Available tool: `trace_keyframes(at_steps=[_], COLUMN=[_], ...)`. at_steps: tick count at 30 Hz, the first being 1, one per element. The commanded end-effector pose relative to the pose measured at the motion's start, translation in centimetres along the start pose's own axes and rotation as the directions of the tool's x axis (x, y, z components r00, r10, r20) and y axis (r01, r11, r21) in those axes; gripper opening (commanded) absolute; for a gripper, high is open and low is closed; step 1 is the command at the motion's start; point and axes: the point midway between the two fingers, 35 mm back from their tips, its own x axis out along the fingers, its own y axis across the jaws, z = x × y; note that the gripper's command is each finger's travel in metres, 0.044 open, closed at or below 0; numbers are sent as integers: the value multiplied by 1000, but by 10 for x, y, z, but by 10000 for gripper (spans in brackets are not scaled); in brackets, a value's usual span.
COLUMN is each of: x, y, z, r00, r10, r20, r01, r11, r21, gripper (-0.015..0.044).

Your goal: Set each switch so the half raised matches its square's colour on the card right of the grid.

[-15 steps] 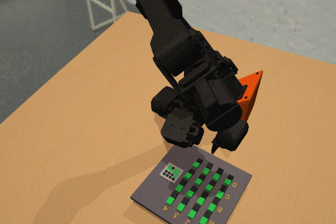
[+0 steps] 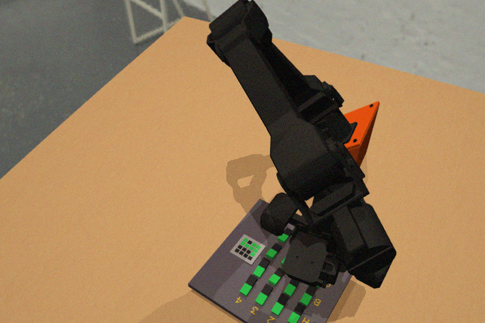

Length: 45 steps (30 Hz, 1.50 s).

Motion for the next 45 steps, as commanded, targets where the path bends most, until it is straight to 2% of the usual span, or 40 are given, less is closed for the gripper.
trace_keyframes(at_steps=[1, 4, 13, 26, 45], x=[8, 33, 45, 59, 59], y=[1, 1, 0, 0, 0], z=[4, 3, 3, 4, 4], r00=[1000, 999, 999, 999, 999], r10=[6, 4, 3, 3, 3], r20=[23, 42, 43, 44, 44], r01=[-6, -4, -3, -3, -3], r11=[1000, 1000, 1000, 1000, 1000], r21=[5, 5, 5, 5, 5], gripper=[0, 0, 0, 0, 0])
